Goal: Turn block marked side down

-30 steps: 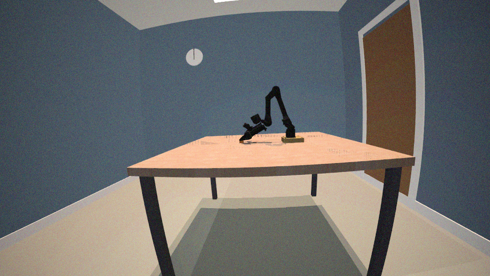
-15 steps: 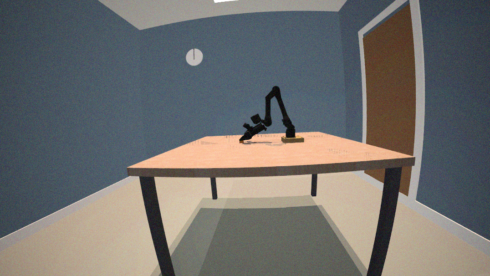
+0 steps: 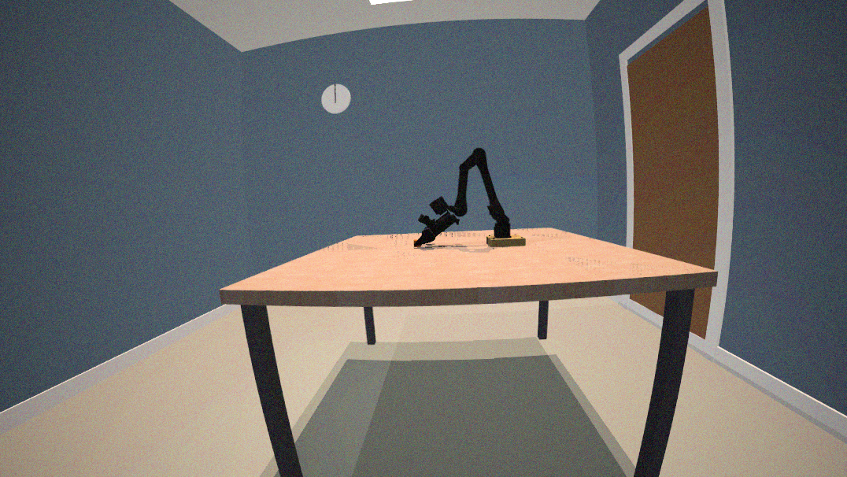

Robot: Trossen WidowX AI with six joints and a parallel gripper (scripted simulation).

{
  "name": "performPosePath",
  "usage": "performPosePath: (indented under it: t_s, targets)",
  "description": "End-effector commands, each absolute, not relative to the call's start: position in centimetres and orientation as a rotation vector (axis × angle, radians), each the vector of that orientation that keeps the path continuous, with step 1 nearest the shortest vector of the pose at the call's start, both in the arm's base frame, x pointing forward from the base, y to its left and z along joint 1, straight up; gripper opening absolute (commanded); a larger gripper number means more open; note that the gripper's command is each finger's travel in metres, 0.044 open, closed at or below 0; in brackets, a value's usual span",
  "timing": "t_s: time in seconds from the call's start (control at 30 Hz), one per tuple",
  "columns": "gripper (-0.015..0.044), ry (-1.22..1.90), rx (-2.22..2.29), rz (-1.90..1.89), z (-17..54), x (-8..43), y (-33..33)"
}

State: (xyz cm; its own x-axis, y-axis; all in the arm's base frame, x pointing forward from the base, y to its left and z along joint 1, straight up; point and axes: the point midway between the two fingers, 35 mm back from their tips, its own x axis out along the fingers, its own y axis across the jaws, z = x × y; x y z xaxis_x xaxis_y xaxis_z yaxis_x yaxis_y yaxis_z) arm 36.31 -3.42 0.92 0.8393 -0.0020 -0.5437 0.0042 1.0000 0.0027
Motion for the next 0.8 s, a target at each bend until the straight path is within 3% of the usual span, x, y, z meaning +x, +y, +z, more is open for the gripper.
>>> performPosePath:
  t_s: [0.0, 0.27, 0.77]
  targets:
    - [0.044, 0.677, -0.001, -0.009, 2.9, 37.5, -3.7]
    - [0.044, 0.961, -0.005, -0.007, 8.3, 34.8, -3.4]
    - [0.044, 0.995, -0.005, -0.006, 9.0, 34.1, -3.3]
